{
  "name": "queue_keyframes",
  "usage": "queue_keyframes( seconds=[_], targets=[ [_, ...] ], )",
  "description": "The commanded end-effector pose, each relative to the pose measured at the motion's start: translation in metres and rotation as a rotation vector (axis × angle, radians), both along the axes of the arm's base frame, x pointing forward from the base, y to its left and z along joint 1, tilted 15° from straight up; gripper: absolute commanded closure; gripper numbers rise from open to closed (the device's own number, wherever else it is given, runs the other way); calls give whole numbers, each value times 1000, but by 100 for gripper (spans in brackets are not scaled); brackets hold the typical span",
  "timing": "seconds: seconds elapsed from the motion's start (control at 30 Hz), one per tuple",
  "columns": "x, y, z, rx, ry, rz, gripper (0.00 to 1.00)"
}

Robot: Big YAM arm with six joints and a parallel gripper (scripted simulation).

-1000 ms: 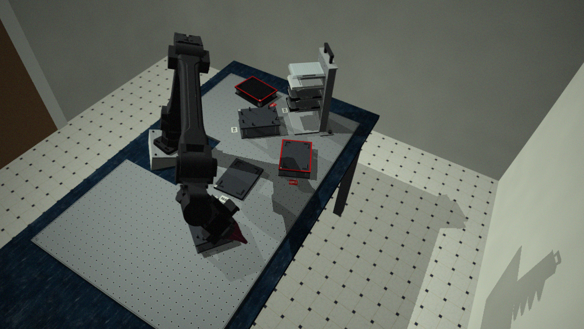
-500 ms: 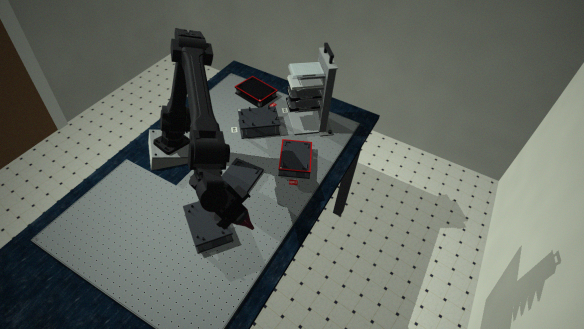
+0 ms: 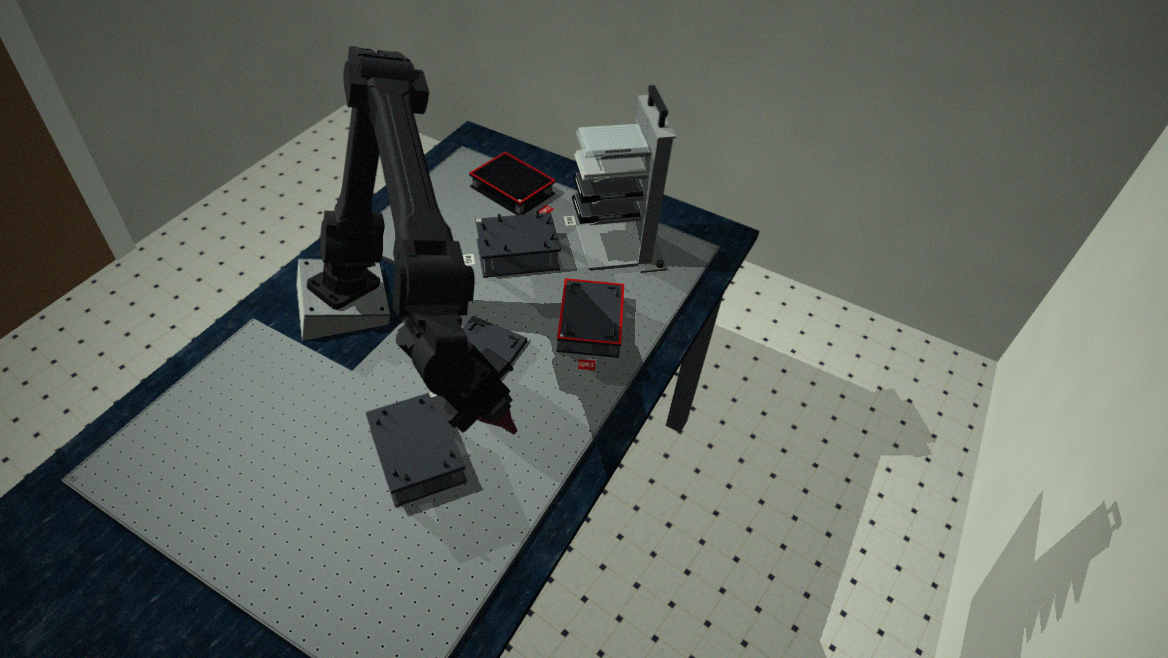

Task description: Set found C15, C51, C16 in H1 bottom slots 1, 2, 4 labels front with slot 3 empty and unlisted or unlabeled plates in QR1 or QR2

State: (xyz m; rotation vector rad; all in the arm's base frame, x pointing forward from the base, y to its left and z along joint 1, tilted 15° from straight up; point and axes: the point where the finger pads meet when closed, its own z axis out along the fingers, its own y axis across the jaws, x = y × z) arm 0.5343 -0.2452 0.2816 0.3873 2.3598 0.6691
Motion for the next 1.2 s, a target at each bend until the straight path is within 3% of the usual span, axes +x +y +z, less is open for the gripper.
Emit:
queue_keyframes(
  seconds=[0.0, 0.17, 0.2, 0.47, 0.5, 0.63, 0.67, 1.0, 1.03, 1.17],
  targets=[
    [3, 8, 64, -87, -79, 24, 100],
    [-2, 17, 63, -111, -37, 50, 100],
    [-13, 26, 33, -75, 14, 52, 100],
    [-21, 46, 34, -75, -1, 36, 100],
    [-18, 46, 61, -120, -18, 63, 100],
    [-22, 51, 60, -145, 21, 89, 100],
    [-33, 60, 30, -112, 77, 96, 100],
    [-47, 84, 29, -112, 62, 78, 100],
    [-44, 83, 55, -157, 43, 105, 100],
    [-50, 91, 54, -186, 86, 137, 100]
  ],
)
